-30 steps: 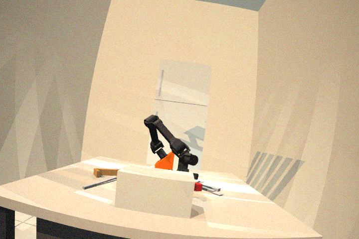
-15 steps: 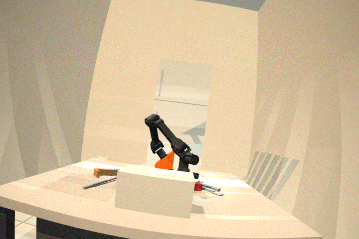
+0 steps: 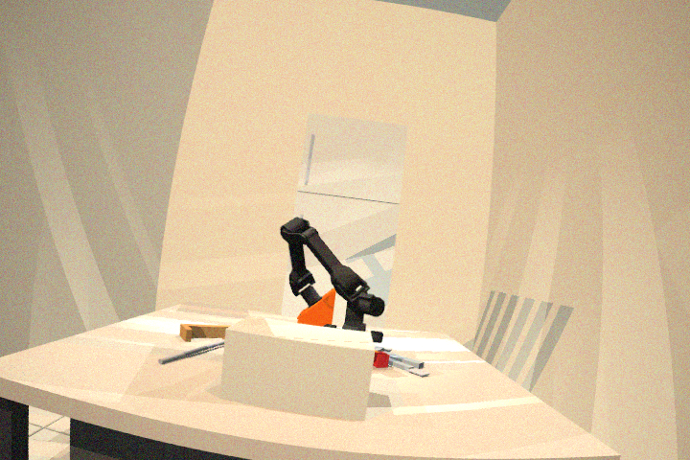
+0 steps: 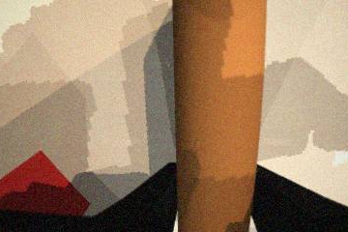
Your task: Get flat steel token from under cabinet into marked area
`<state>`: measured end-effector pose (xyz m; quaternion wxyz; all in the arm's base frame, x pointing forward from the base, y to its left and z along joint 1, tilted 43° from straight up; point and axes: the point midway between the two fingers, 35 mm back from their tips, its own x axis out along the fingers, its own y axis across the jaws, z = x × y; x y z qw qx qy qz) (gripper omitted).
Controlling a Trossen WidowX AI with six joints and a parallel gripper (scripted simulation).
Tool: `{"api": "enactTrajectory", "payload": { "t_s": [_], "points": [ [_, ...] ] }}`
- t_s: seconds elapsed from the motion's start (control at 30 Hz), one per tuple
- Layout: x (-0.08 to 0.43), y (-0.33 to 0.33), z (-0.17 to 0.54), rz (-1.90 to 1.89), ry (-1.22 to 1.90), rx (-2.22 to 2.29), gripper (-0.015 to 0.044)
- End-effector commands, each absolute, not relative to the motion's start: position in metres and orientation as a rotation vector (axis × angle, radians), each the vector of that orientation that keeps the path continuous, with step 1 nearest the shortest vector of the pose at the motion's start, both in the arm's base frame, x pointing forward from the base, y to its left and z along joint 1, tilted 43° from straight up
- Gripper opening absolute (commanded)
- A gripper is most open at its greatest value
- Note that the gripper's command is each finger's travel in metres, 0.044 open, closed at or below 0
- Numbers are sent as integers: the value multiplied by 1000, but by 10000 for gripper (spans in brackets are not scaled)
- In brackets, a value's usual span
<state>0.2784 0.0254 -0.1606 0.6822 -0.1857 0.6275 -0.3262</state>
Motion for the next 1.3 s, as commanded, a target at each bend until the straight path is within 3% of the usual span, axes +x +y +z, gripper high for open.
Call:
{"api": "enactTrajectory", "payload": {
  "t_s": [0.0, 1.0, 1.27],
  "points": [
    [269, 26, -162, -734, 1412, -419, 0],
    [236, 36, -169, -730, 1411, -420, 0],
    [237, 35, -169, -728, 1410, -421, 200]
  ]
}}
